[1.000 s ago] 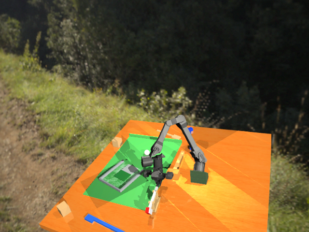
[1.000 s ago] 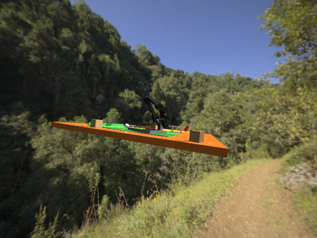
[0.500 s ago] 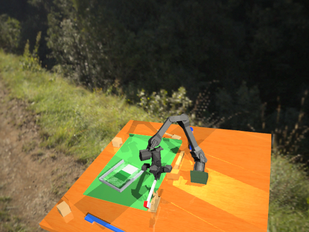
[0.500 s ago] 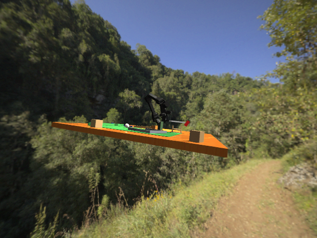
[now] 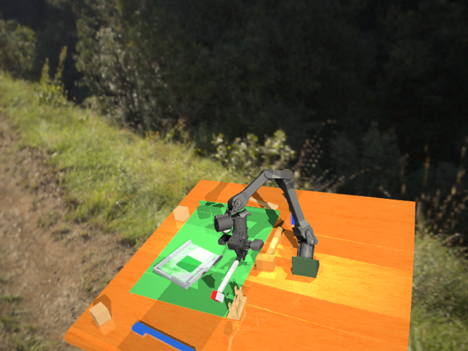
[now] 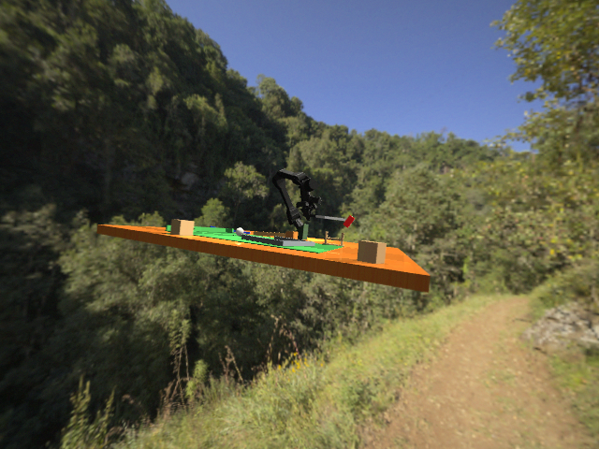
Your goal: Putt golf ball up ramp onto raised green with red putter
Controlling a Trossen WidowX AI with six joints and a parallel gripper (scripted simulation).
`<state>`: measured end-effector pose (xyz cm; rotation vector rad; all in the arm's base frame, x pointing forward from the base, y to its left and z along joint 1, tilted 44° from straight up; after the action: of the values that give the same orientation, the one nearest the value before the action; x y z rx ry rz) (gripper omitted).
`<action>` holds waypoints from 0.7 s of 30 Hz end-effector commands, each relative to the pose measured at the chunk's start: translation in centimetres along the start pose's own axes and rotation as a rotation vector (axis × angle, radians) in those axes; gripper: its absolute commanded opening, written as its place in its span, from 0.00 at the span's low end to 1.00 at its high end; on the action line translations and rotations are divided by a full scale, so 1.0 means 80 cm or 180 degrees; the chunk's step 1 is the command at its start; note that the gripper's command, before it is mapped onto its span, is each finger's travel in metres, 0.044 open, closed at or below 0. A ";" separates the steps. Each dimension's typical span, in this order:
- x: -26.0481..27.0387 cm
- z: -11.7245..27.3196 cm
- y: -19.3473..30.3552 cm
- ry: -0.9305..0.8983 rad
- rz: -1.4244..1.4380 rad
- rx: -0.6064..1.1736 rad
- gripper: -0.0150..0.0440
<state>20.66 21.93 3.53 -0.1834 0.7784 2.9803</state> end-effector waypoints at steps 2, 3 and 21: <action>-0.029 0.021 0.036 0.0086 -0.0793 0.0007 0.25; -0.034 0.024 0.043 0.0100 -0.0944 0.0017 0.25; -0.085 0.075 0.193 0.0437 -0.3658 0.0189 0.25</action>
<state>25.30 13.03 14.86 -0.5361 0.5492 2.0358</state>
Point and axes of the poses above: the point midway between the two fingers, 35 mm back from their tips, its own z axis back along the fingers, its own x axis across the jaws, y = z × x, the point moved 6 cm from there along z, back along the fingers, and after that the axes turned 11 degrees about -z, right-handed, at the moved point
